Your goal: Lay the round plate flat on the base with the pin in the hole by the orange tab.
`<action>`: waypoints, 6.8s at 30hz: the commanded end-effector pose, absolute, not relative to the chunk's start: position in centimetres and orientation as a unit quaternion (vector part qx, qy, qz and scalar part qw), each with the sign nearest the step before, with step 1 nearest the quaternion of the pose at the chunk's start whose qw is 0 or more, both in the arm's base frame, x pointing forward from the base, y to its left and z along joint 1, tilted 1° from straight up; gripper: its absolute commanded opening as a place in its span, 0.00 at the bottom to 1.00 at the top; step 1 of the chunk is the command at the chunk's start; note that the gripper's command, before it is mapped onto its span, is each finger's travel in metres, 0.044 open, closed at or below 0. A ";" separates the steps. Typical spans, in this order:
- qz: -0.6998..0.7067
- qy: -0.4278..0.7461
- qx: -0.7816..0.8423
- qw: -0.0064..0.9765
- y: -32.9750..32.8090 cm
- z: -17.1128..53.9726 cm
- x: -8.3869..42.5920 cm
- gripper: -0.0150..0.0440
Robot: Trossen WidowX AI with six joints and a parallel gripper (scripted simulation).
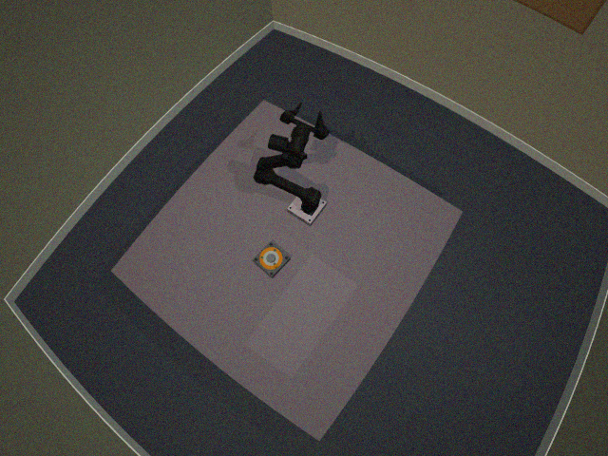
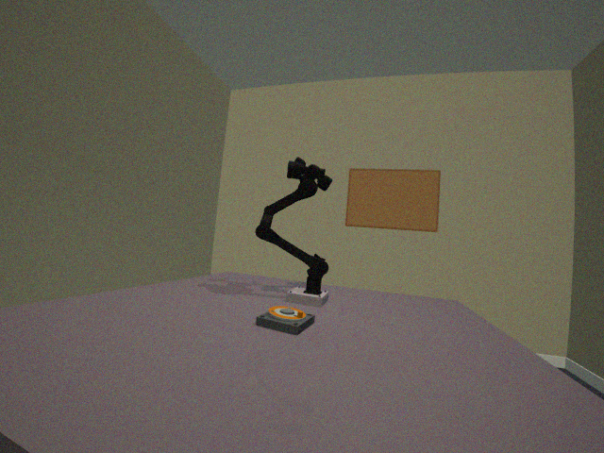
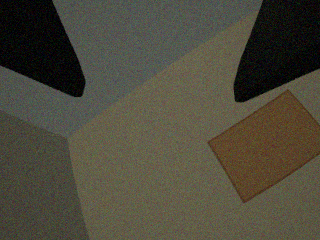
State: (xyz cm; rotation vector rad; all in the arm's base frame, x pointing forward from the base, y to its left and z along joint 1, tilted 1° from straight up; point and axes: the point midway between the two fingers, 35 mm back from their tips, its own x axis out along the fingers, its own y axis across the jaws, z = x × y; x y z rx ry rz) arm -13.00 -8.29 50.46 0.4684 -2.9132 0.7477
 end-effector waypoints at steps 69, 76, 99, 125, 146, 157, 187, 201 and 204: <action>-0.007 0.697 0.018 0.717 4.1 9.3 31.6 0.25; -0.007 0.697 0.018 0.717 4.1 7.0 31.8 0.25; -0.007 0.697 0.018 0.717 3.9 4.6 33.2 0.25; -0.008 0.696 0.017 0.718 1.6 4.7 35.7 0.25; -0.009 0.696 0.016 0.718 -0.7 4.8 36.5 0.25; -0.009 0.696 0.016 0.718 -2.1 4.8 36.4 0.25; -0.010 0.696 0.015 0.717 -5.8 5.0 33.6 0.25; -0.011 0.697 0.015 0.717 -6.2 5.0 32.4 0.25; -0.011 0.697 0.015 0.717 -6.3 5.0 32.2 0.25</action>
